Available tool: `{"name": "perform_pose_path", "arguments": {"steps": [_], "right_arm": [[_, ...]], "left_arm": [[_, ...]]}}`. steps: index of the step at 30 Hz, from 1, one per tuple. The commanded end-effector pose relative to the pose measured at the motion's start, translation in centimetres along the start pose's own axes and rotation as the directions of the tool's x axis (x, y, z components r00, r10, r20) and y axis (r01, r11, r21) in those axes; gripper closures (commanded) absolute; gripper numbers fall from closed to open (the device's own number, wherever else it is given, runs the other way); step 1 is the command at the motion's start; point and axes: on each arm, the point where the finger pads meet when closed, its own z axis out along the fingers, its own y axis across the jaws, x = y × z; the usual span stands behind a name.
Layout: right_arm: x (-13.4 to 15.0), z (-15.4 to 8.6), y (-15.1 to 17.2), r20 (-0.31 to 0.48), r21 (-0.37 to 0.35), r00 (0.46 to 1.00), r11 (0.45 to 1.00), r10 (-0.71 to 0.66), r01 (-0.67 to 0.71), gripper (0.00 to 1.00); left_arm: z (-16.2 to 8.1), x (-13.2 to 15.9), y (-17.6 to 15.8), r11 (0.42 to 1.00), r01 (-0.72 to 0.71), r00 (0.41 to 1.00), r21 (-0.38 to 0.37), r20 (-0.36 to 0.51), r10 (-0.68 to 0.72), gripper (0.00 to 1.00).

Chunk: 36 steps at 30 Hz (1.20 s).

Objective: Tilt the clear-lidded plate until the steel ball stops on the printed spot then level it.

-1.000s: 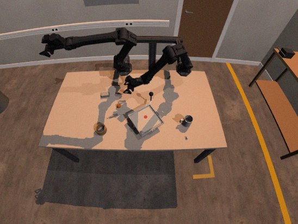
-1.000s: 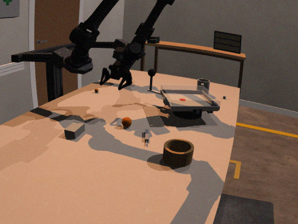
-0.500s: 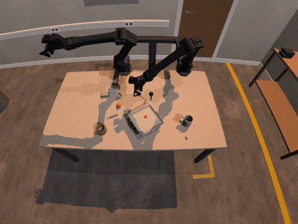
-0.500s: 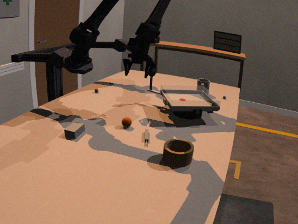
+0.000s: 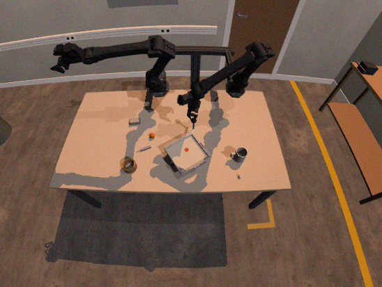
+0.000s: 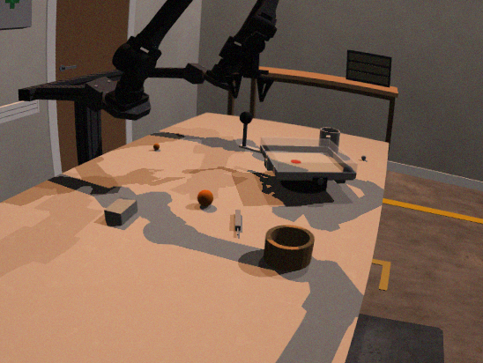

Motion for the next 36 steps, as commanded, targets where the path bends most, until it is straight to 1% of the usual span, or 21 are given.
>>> {"name": "perform_pose_path", "arguments": {"steps": [1,2,3,36], "right_arm": [[-4.5,-0.35,-1.05,0.066,0.019,0.998,1.0,-0.009,0.008,0.0],[-4.5,-0.35,-1.05,0.066,0.019,0.998,1.0,-0.009,0.008,0.0],[-4.5,-0.35,-1.05,0.066,0.019,0.998,1.0,-0.009,0.008,0.0],[-4.5,-0.35,-1.05,0.066,0.019,0.998,1.0,-0.009,0.008,0.0]], "left_arm": [[0.75,-0.03,-0.75,0.999,-0.043,0.999,0.024,-0.03,0.044,0.0],[0.76,-0.03,-0.75,0.999,-0.043,0.999,0.025,-0.029,0.043,0.0],[0.76,-0.09,-0.7,0.999,-0.041,0.999,0.023,-0.027,0.042,0.43],[0.77,-0.14,-0.67,0.999,-0.036,0.999,0.021,-0.025,0.037,0.43]]}}
